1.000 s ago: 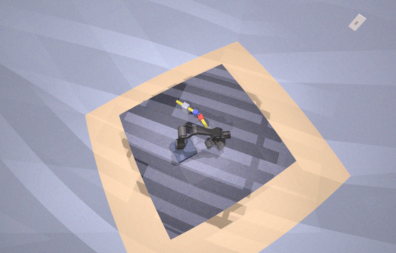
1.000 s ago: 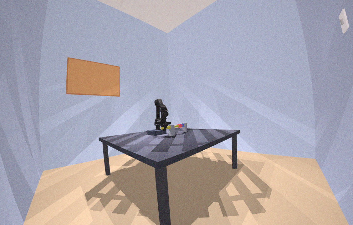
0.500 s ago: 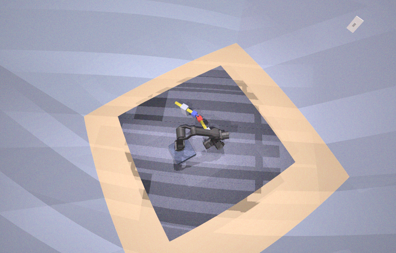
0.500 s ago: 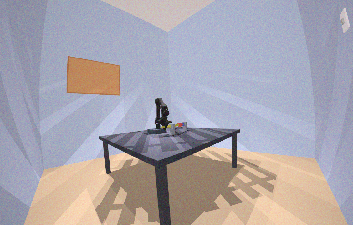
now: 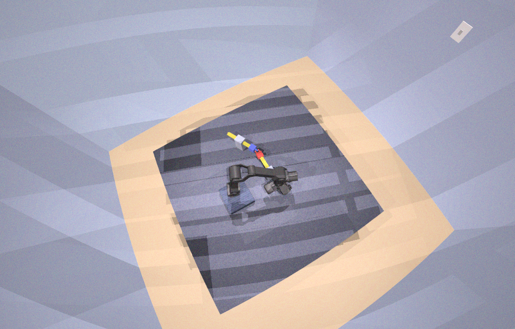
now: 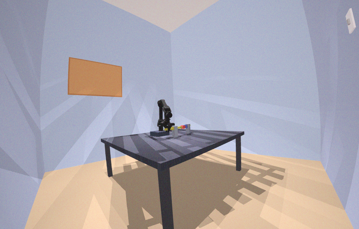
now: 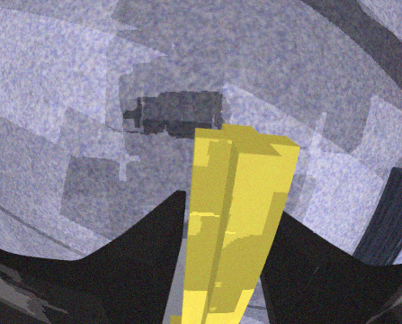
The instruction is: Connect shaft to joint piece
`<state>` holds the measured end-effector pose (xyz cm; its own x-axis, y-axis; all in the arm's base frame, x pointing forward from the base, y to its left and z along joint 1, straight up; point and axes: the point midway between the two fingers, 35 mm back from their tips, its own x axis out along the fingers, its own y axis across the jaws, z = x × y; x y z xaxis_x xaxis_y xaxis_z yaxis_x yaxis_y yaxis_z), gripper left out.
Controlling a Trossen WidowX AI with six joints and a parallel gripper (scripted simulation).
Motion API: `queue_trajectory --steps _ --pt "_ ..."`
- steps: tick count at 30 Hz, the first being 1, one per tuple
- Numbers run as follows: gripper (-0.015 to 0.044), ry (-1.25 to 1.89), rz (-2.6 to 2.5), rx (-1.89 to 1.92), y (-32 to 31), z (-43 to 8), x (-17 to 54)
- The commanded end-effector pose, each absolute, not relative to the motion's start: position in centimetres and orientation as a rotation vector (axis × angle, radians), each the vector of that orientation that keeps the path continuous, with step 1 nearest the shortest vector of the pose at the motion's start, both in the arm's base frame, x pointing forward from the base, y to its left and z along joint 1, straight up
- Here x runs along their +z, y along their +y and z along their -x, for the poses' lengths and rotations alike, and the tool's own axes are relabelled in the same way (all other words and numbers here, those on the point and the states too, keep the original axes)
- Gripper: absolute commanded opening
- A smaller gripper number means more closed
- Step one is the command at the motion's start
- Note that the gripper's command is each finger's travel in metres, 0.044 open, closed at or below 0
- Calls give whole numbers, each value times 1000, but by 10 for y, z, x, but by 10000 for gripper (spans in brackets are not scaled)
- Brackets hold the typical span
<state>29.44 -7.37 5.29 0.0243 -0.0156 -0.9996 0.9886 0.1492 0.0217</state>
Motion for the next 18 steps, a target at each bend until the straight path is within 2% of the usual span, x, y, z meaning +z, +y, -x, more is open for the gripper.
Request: queue_trajectory --steps 1,9,18 --pt "224 1247 -1096 -1090 -74 -295 53" --pt "434 1247 -1096 -1090 -74 -295 53" --pt "440 1247 -1096 -1090 -74 -295 53"
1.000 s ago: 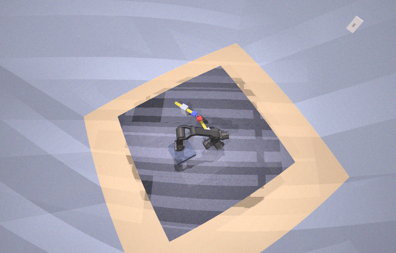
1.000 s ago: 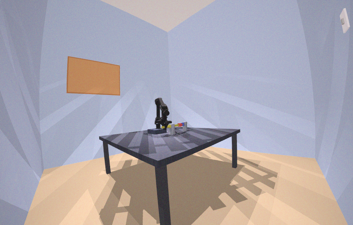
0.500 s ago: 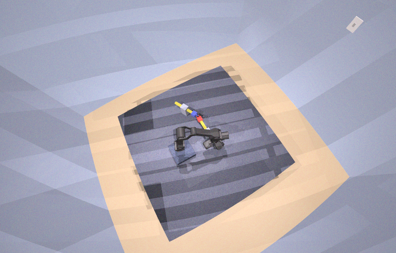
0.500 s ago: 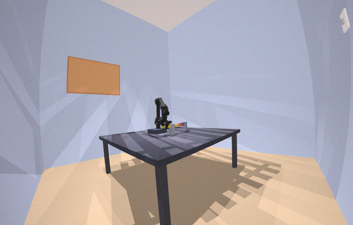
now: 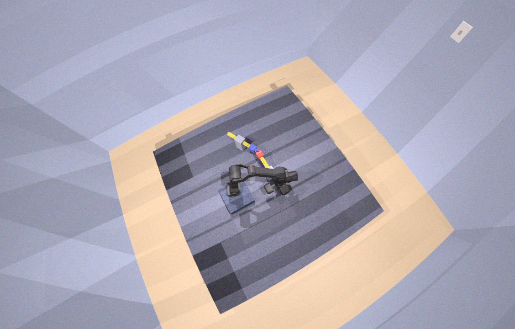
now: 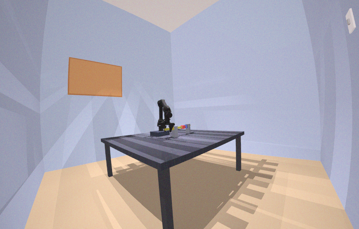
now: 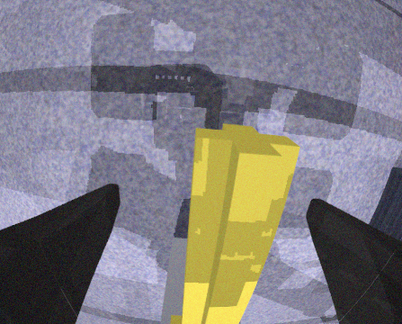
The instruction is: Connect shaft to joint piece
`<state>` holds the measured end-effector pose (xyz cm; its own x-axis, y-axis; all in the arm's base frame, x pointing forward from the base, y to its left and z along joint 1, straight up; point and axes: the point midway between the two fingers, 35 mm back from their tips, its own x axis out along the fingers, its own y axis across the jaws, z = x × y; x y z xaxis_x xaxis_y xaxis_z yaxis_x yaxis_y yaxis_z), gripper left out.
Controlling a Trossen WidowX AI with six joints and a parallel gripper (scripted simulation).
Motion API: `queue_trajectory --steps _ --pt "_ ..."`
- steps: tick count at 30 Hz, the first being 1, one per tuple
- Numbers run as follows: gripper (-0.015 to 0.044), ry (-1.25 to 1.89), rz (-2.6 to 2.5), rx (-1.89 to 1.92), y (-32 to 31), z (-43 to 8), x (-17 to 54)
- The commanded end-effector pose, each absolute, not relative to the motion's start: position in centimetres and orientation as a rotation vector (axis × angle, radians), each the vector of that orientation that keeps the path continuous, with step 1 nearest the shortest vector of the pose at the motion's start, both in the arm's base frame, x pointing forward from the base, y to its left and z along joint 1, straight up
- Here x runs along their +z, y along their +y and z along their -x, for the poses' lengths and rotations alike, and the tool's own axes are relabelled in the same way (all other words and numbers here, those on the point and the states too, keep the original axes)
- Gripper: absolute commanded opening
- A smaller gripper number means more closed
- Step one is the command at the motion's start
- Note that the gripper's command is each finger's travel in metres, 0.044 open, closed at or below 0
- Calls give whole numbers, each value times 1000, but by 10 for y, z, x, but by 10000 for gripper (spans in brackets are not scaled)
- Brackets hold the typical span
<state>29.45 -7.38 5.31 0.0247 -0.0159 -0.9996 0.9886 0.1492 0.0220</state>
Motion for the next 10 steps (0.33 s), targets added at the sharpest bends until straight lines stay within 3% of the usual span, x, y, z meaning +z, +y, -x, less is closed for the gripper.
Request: queue_trajectory --steps 1,10 --pt "440 1247 -1096 -1090 -74 -295 53" --pt "440 1252 -1100 -1084 -74 -293 91"
